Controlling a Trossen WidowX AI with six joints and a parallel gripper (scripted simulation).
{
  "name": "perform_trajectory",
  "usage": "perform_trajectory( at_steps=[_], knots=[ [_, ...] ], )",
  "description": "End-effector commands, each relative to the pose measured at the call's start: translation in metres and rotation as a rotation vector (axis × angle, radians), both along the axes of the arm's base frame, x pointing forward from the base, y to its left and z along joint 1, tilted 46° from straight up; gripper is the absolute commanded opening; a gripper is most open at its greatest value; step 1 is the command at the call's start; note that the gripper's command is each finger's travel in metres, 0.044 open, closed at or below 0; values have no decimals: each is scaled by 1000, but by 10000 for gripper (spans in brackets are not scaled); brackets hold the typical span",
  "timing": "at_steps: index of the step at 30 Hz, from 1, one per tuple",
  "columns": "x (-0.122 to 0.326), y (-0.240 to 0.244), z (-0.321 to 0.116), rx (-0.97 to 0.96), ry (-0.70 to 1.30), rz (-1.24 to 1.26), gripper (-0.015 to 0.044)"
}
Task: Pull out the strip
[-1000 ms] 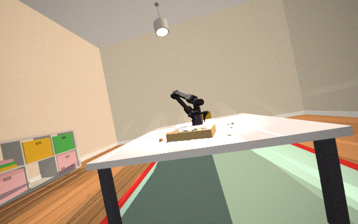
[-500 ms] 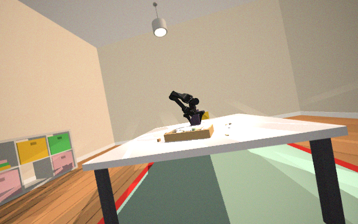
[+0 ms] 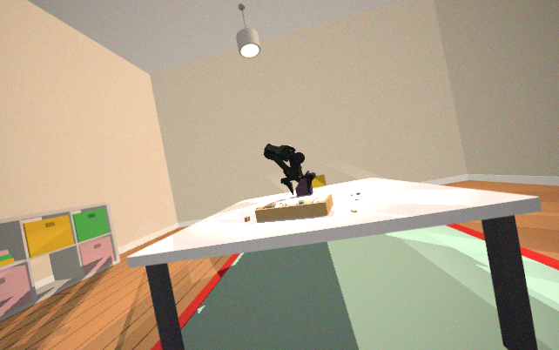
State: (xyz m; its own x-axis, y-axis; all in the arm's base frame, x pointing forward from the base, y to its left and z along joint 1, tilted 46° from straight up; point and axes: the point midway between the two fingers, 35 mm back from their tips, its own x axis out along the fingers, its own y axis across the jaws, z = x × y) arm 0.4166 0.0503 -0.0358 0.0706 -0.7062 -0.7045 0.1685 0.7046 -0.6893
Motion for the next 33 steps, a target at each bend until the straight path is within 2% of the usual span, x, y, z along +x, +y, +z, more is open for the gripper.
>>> perform_trajectory(
  at_steps=[1, 7, 8, 33],
  knots=[
    [6, -3, 0, -6, 10, 1, 414],
    [7, -9, -6, -6, 10, 2, 256],
    [7, -10, -8, -6, 10, 2, 250],
    [9, -40, -36, -8, 10, 1, 250]
  ],
)
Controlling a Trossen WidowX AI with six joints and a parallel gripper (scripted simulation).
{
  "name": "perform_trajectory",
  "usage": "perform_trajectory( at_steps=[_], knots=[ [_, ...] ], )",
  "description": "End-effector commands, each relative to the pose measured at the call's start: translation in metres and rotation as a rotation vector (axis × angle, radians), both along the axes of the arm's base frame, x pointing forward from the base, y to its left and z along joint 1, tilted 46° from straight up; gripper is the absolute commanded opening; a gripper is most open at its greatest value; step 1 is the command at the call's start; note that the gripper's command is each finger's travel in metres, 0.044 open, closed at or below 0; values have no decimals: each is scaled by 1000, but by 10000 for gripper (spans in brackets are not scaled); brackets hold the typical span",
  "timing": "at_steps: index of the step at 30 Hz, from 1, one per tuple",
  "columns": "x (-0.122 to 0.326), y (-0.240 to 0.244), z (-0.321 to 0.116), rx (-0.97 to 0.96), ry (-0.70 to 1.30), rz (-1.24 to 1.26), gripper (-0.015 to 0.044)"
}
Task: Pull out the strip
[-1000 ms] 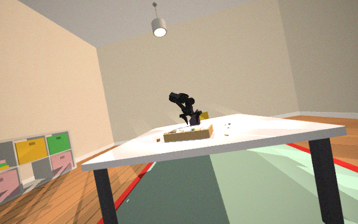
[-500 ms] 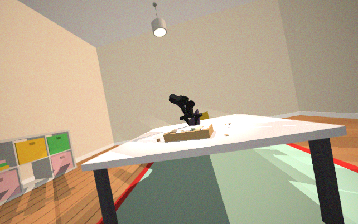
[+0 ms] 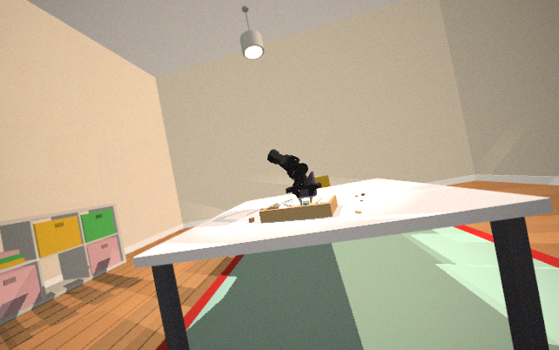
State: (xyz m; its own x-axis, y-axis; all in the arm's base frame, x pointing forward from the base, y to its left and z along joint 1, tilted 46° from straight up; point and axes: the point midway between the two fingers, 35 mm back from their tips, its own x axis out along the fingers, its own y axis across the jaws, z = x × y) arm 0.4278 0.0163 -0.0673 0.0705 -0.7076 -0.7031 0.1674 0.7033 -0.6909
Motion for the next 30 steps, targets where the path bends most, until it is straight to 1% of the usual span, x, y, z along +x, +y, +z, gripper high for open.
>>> perform_trajectory(
  at_steps=[1, 7, 11, 18, 22, 30],
  knots=[
    [-2, -7, -5, -6, 9, 1, 250],
    [-2, -9, -7, -7, 9, 1, 250],
    [-1, -7, -6, -1, 3, -3, 145],
    [-1, -7, -6, -1, 3, -3, 98],
    [-3, -5, -4, -1, 3, -2, 0],
    [-33, 7, 12, -2, 8, -1, 0]
  ],
)
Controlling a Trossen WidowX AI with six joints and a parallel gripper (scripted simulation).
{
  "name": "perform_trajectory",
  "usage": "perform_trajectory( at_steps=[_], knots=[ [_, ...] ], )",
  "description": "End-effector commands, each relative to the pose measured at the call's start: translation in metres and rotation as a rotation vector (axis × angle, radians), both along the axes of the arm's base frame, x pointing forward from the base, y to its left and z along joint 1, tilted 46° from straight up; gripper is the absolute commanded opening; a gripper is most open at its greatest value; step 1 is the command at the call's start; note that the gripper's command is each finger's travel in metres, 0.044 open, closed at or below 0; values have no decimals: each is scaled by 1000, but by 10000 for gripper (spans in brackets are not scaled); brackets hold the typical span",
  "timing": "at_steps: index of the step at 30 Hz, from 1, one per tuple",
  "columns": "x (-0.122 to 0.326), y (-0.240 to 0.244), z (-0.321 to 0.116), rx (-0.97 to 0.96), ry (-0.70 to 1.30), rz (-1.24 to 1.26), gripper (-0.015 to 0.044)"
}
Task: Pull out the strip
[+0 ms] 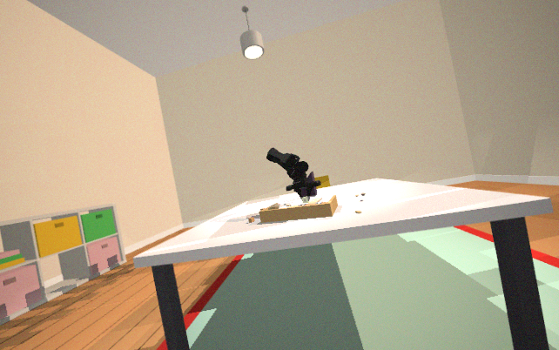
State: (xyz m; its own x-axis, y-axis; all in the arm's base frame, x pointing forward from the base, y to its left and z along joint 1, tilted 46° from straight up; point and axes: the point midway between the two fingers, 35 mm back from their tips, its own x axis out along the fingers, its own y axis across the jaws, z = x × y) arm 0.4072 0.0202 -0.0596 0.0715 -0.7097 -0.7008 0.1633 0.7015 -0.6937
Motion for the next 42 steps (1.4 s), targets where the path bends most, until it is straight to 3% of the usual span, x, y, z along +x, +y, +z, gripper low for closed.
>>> perform_trajectory(
  at_steps=[1, 29, 42],
  knots=[
    [-16, 5, 6, 1, 6, -4, 0],
    [-104, 4, 21, -2, 13, -3, 0],
    [-108, 29, 46, -1, 14, -3, 0]
  ],
)
